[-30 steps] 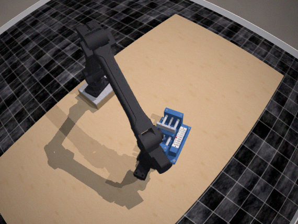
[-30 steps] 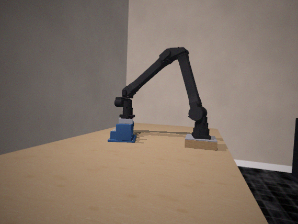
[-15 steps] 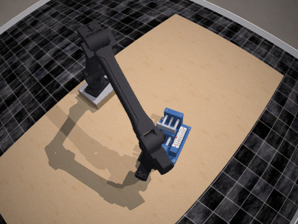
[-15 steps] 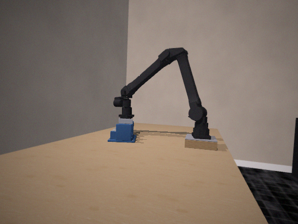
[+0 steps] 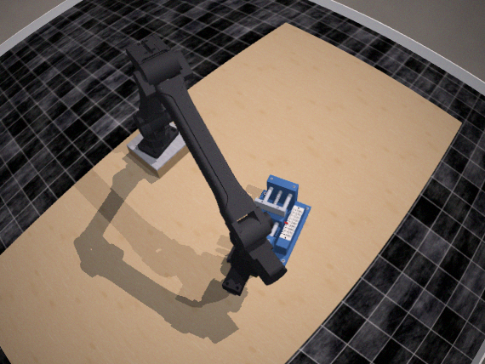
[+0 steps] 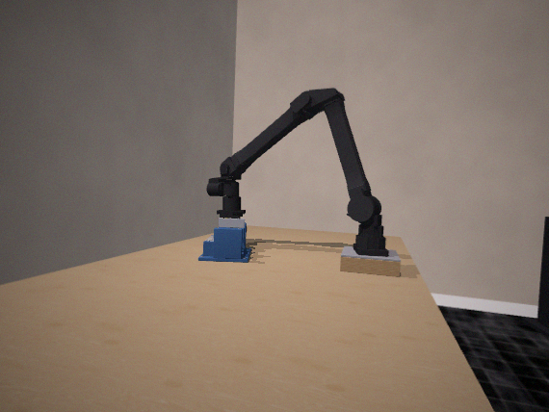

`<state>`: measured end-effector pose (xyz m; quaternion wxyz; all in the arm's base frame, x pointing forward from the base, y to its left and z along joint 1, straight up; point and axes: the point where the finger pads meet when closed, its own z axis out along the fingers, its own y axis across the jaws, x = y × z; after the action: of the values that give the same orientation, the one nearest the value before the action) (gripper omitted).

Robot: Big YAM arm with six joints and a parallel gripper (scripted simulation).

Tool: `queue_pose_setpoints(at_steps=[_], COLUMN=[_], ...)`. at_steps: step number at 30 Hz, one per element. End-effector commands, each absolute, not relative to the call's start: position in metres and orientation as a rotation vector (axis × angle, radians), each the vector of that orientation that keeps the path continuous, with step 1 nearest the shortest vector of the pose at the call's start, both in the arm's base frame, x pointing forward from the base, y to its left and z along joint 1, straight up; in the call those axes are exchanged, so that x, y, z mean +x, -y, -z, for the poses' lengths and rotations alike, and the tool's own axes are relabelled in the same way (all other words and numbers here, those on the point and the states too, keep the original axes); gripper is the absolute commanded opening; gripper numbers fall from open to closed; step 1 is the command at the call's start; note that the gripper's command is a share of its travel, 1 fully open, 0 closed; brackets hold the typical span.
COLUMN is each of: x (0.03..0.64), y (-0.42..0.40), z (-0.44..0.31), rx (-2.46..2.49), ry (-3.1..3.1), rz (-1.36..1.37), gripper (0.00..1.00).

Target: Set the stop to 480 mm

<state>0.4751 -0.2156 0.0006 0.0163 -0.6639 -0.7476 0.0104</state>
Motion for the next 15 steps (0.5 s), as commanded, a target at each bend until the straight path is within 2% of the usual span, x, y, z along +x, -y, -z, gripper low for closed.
queue_pose_setpoints(at_steps=[1, 15], x=[0.526, 0.527], y=[0.217, 0.216], z=[-0.024, -0.05], rx=[-2.121, -2.128], ry=[2.4, 2.409], rz=[0.035, 0.042], gripper=[0.06, 0.06])
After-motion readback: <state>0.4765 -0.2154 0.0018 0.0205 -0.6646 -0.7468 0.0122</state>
